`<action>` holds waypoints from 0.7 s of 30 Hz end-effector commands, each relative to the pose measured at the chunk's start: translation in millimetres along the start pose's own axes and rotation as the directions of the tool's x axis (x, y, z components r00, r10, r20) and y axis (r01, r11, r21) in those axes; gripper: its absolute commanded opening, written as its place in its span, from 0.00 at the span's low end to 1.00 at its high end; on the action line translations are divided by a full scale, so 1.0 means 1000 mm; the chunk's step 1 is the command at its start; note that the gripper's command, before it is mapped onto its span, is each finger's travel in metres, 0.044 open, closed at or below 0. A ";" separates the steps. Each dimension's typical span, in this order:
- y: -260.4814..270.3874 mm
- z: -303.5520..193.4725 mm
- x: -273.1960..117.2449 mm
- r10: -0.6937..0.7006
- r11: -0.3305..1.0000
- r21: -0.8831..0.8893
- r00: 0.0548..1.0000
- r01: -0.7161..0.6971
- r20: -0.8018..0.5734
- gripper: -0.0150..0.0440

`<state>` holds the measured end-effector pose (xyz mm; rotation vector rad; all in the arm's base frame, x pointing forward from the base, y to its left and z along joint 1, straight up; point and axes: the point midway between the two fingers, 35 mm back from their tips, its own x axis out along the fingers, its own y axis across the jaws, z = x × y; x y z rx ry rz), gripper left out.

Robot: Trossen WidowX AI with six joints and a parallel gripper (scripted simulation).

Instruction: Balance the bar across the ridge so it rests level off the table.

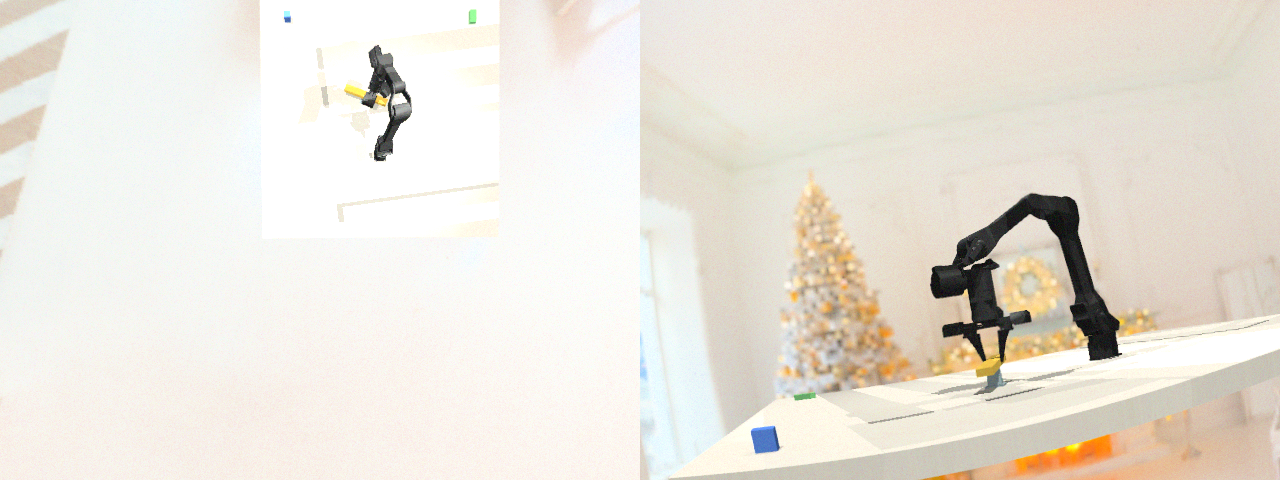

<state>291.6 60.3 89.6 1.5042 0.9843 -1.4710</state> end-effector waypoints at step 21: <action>0.000 -0.001 0.003 -0.002 1.000 0.006 1.000 0.002 -0.005 0.25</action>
